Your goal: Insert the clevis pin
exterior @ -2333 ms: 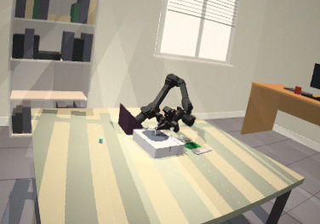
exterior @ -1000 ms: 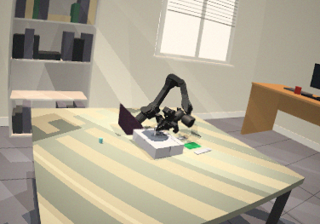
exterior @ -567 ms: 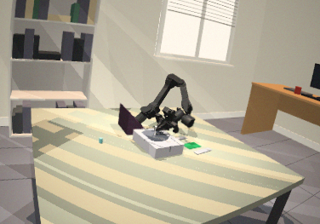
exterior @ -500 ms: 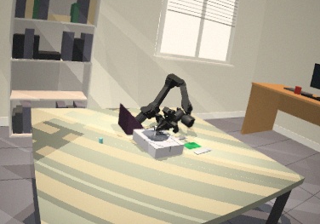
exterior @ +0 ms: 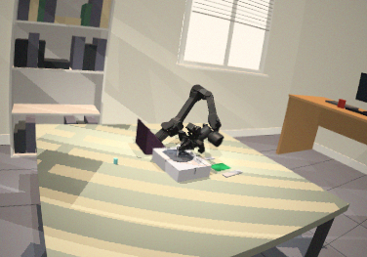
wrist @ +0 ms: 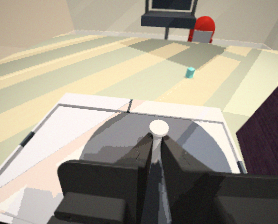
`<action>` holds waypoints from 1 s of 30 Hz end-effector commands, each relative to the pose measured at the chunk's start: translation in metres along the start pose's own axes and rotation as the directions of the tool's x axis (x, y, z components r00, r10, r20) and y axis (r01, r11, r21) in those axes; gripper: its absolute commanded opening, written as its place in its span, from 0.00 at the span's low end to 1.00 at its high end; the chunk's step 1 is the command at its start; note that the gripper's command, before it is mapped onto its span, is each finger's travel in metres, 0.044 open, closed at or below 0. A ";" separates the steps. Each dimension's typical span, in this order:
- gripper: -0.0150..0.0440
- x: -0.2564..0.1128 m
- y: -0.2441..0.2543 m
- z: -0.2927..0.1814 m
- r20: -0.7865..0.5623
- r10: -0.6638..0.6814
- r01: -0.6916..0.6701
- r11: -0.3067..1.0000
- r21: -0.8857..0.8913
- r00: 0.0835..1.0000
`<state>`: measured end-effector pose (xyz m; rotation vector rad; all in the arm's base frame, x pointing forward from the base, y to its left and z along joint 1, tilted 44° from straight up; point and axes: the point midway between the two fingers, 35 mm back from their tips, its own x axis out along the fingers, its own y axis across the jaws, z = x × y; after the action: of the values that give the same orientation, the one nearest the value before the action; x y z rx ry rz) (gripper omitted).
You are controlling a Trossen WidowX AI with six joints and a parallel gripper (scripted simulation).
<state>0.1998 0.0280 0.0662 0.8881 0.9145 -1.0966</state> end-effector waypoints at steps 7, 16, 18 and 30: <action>0.25 0.001 0.004 0.000 0.000 0.006 -0.006 1.000 0.009 1.000; 0.25 0.002 0.005 0.001 0.000 0.006 -0.006 1.000 0.009 1.000; 0.25 0.002 0.005 0.001 0.000 0.006 -0.006 1.000 0.009 1.000; 0.25 0.003 0.007 0.001 0.000 0.006 -0.006 1.000 0.009 1.000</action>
<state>0.2048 0.0263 0.0641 0.8936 0.9076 -1.1041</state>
